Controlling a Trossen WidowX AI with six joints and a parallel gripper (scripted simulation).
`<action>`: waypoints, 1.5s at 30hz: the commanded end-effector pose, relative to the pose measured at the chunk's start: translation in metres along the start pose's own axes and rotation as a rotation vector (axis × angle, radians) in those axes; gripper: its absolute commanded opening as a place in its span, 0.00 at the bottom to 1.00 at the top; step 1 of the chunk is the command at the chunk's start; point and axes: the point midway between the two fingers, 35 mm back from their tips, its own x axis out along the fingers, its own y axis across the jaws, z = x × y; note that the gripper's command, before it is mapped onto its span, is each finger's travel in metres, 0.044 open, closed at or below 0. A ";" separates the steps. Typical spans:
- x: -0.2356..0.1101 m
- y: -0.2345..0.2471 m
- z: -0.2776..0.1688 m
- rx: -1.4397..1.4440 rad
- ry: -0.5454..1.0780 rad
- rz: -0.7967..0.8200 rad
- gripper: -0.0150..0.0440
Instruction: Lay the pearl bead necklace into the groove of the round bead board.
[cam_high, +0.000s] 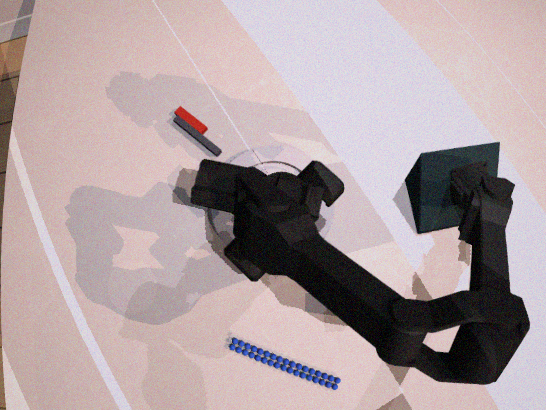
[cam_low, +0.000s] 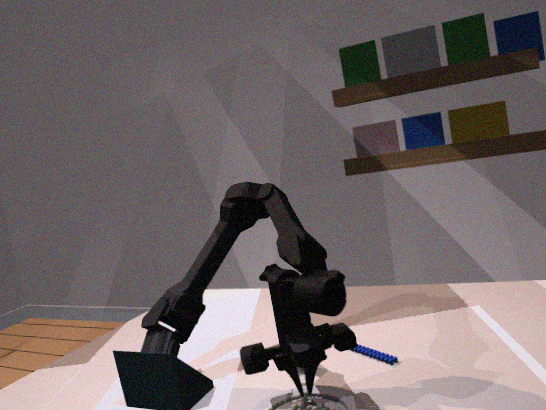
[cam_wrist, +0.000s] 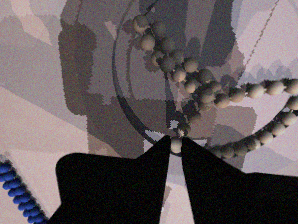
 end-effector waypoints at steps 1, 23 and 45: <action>-0.002 0.001 0.000 -0.005 0.000 0.005 0.25; 0.002 0.007 -0.006 -0.011 -0.004 0.001 0.57; -0.002 0.006 -0.006 -0.005 0.000 0.005 1.00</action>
